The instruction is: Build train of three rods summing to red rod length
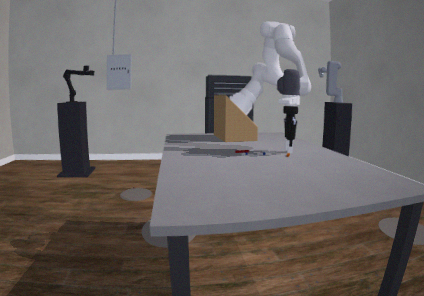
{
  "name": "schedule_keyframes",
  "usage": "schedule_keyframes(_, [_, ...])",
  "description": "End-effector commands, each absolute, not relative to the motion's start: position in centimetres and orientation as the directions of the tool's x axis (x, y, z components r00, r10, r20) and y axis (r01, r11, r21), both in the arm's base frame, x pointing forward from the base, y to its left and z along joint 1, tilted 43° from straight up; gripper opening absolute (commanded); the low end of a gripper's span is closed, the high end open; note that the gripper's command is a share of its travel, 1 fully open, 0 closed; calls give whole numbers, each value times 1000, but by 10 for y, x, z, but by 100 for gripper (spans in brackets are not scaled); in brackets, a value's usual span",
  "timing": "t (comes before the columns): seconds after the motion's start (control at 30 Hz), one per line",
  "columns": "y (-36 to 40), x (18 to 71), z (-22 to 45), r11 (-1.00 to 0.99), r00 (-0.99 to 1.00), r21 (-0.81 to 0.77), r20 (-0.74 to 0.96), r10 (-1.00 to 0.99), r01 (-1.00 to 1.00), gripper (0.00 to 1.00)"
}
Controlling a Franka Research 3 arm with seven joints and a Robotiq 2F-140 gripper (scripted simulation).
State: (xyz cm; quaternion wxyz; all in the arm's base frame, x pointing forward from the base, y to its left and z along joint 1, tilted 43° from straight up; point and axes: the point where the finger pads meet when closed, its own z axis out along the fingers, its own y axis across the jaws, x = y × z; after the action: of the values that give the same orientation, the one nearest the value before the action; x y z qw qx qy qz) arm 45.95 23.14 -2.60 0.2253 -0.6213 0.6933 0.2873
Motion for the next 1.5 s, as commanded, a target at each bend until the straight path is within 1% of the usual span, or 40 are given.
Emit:
schedule_keyframes(0.0, [231, 461, -27, 69, -132, 119, -669, -731, -990, 15])
schedule_keyframes(0.37, [231, 461, -27, 69, -132, 119, -669, -731, -990, 15])
schedule_keyframes(0.4, [231, 461, -27, 69, -132, 119, -669, -731, -990, 3])
schedule_keyframes(1.47, [231, 461, -27, 69, -132, 119, -669, -731, -990, 3])
